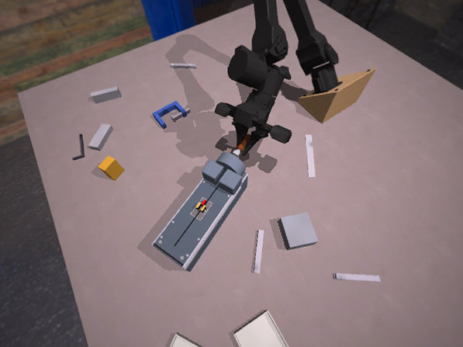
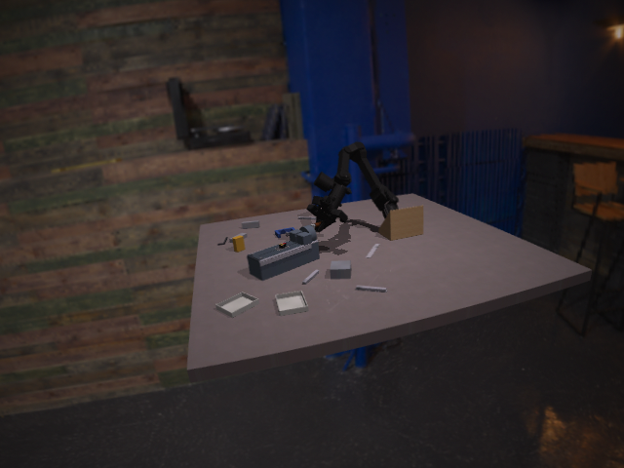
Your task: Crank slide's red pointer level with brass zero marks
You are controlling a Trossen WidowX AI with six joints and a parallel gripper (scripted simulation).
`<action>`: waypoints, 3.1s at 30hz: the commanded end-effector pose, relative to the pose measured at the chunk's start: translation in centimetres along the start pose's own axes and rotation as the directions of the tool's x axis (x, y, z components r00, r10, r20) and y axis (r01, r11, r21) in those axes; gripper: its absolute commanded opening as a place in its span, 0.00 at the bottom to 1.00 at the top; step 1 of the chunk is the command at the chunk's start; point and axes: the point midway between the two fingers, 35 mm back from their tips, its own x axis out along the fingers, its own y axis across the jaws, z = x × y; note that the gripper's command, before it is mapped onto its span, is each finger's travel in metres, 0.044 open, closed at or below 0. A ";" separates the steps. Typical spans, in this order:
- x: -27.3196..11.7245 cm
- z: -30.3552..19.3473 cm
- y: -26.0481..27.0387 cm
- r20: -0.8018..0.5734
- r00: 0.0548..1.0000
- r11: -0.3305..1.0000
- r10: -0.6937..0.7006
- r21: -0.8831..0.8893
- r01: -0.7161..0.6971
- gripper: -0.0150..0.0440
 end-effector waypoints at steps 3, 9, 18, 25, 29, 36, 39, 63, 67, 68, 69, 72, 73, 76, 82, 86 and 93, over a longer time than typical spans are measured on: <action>-0.1 0.1 -1.0 0.000 1.000 1.000 -0.022 0.013 0.022 0.25; -0.1 0.0 -1.1 0.000 1.000 1.000 -0.022 0.013 0.022 0.25; 0.0 0.0 -1.3 0.000 1.000 1.000 -0.022 0.013 0.022 0.25; 0.0 -0.1 -1.4 0.000 1.000 1.000 -0.022 0.013 0.022 0.25; 0.0 -0.1 -1.5 0.000 1.000 1.000 -0.022 0.013 0.022 0.25; 0.0 0.0 -0.6 0.004 1.000 1.000 0.001 -0.002 -0.001 0.25; 0.0 0.0 -0.6 0.004 1.000 1.000 0.001 -0.002 -0.001 0.30; -2.4 2.6 -0.5 0.005 1.000 1.000 0.004 -0.001 -0.004 1.00; -3.5 3.5 -0.5 0.006 1.000 1.000 0.004 -0.002 -0.004 1.00; -3.6 3.6 -0.5 0.006 1.000 1.000 0.004 -0.002 -0.004 1.00; -3.8 3.9 -0.5 0.005 1.000 1.000 0.005 -0.002 -0.005 1.00; -5.0 5.3 -0.3 0.004 1.000 1.000 0.010 -0.005 -0.010 1.00; -5.5 5.8 -0.3 0.003 1.000 1.000 0.011 -0.006 -0.011 1.00; -6.8 7.1 -0.1 0.003 1.000 1.000 0.014 -0.009 -0.014 1.00; -6.6 8.2 -0.3 -0.012 1.000 1.000 0.002 0.004 -0.002 1.00; -5.7 9.6 -0.5 -0.036 0.999 0.999 -0.018 0.027 0.019 1.00; -4.0 11.8 -0.6 -0.076 0.996 0.996 -0.053 0.065 0.058 1.00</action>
